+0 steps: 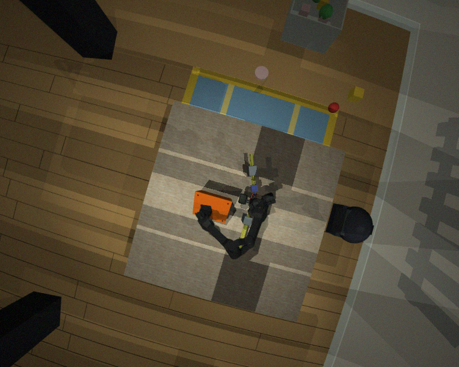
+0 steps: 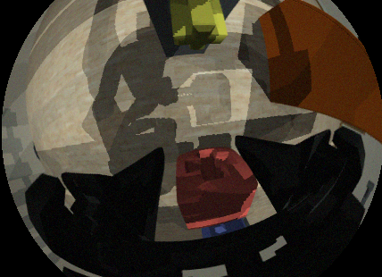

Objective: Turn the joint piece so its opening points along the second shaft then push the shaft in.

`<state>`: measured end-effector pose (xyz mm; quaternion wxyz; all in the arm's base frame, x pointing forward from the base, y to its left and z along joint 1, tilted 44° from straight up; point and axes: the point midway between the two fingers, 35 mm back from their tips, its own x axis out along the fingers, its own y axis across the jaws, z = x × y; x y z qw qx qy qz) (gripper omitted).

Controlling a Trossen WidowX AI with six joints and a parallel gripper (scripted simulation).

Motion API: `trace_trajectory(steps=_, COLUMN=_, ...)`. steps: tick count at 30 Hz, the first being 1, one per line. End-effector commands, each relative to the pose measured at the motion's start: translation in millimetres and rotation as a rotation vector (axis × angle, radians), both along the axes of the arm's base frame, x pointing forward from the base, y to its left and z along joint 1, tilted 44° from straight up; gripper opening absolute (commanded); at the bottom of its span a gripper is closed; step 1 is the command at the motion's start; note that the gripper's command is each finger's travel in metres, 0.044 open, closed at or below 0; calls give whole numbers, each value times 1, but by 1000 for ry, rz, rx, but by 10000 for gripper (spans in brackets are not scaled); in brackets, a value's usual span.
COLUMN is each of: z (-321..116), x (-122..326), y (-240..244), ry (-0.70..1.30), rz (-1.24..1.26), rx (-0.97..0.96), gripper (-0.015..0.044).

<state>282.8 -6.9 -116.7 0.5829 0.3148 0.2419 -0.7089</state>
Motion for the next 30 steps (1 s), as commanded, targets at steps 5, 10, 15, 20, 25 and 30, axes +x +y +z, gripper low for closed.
trace_trajectory(steps=5, z=0, x=0, y=0, ry=1, rz=1, rx=0, gripper=440)
trace_trajectory(steps=10, z=0, x=0, y=0, ry=1, rz=1, rx=0, gripper=440)
trace_trajectory(steps=15, z=8, x=1, y=10, ry=21, rz=-1, rx=-69, gripper=440)
trace_trajectory(steps=20, z=18, x=4, y=22, ry=34, rz=4, rx=-141, gripper=440)
trace_trajectory(steps=25, z=19, x=4, y=22, ry=38, rz=8, rx=-140, gripper=440)
trace_trajectory(steps=30, z=27, x=8, y=31, ry=139, rz=108, rx=-106, gripper=440)
